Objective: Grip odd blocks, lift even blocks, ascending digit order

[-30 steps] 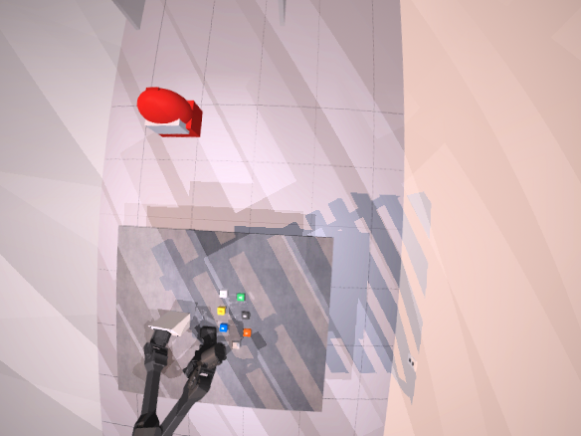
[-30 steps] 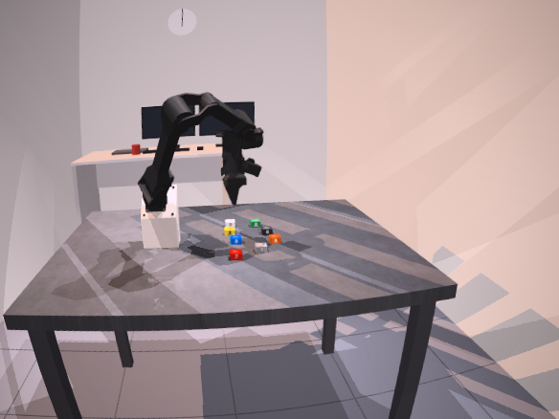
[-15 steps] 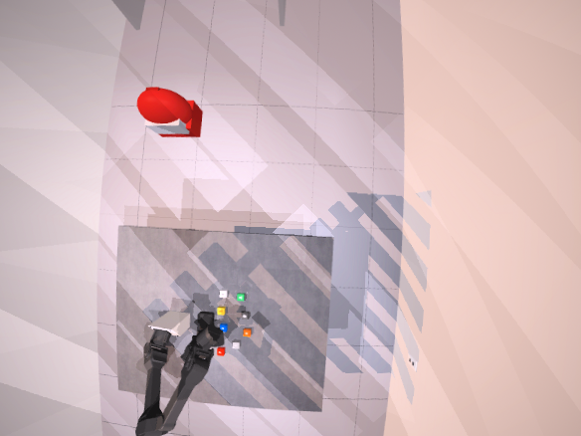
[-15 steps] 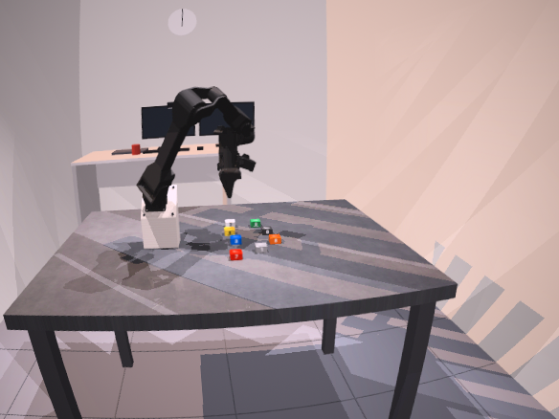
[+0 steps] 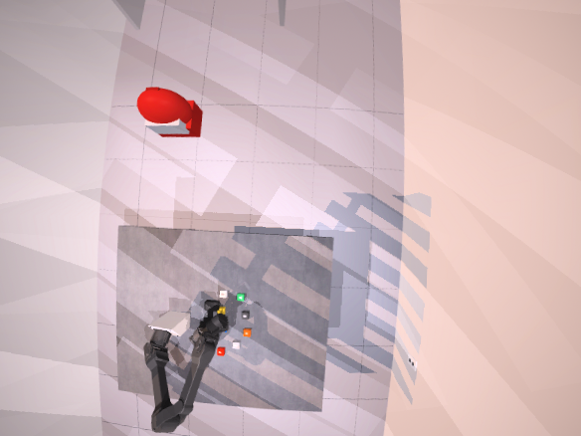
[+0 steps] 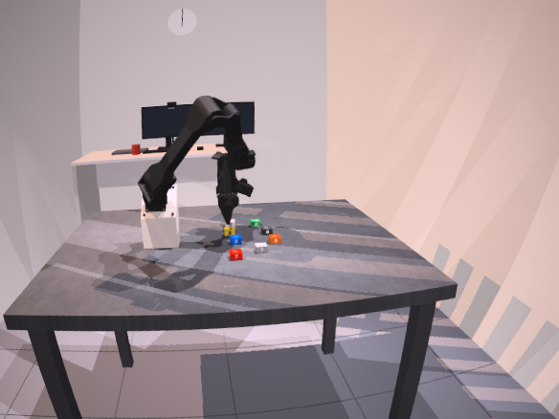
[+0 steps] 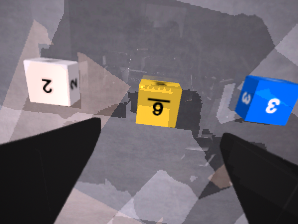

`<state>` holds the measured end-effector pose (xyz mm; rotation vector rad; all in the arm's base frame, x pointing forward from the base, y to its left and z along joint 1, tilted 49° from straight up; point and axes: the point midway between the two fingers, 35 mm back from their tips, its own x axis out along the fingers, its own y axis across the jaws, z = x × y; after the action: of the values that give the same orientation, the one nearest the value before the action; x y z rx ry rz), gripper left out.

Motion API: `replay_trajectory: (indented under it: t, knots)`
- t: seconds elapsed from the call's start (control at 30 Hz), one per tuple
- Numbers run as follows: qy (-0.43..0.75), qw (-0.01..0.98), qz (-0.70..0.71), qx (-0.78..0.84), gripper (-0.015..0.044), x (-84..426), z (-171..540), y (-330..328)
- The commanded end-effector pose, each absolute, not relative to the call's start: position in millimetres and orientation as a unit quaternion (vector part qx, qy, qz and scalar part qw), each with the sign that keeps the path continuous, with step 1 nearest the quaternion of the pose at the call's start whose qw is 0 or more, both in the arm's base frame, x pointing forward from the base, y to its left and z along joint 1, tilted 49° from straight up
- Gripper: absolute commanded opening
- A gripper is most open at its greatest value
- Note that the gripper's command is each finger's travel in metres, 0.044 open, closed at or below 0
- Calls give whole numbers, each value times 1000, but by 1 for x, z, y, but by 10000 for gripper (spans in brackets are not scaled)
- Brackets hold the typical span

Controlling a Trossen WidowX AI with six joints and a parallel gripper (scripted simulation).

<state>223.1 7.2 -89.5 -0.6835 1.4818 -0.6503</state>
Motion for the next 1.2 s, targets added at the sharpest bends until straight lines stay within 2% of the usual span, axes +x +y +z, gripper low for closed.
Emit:
replay_trajectory:
  t: [0.0, 0.77, 1.1, 1.17]
  knots:
    - [646, 641, -283, -302, 400, 224, -93, 4]
    - [646, 641, -284, -303, 400, 224, -115, -22]
    - [646, 641, -284, -303, 138, 224, -115, -22]
    - [646, 641, -284, -303, 120, 224, -115, -22]
